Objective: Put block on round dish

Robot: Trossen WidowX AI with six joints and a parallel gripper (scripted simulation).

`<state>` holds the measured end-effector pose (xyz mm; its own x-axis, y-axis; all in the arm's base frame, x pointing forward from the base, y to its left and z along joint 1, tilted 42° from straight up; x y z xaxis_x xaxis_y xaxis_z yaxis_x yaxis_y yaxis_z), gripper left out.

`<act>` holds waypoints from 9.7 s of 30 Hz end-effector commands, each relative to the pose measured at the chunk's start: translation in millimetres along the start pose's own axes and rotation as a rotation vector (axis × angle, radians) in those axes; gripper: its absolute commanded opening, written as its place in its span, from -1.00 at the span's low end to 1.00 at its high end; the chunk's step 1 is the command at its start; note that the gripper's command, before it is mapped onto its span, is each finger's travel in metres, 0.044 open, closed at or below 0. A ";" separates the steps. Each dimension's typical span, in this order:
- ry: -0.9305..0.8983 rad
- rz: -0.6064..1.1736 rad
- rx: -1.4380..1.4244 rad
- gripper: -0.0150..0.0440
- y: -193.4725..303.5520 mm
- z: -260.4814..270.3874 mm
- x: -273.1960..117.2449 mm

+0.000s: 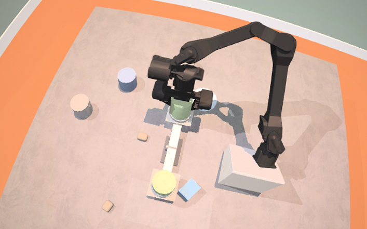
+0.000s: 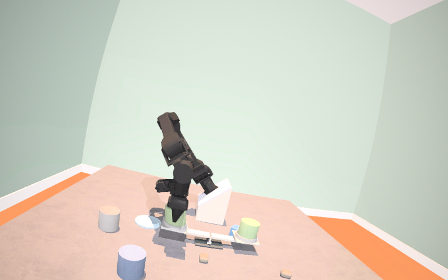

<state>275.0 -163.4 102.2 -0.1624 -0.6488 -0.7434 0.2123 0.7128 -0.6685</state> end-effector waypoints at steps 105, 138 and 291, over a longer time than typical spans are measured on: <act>-0.006 -0.001 0.003 -0.49 -0.8 -4.0 -88.8; 0.009 0.065 0.011 -0.49 -64.7 -42.4 -50.4; -0.044 0.005 -2.136 0.39 -20.1 -19.4 -39.4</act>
<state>252.7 -151.8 148.5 -0.1343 -0.6231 -0.7705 -0.9578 -0.1178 0.2622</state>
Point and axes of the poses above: the point midway between the two fingers, 35 mm back from their tips, its own x axis out along the fingers, its own z axis across the jaws, y = z × x, the point moved 1 cm from there along -x, back along the fingers, and after that the axes turned 4 degrees about x, right-handed, at the moved point
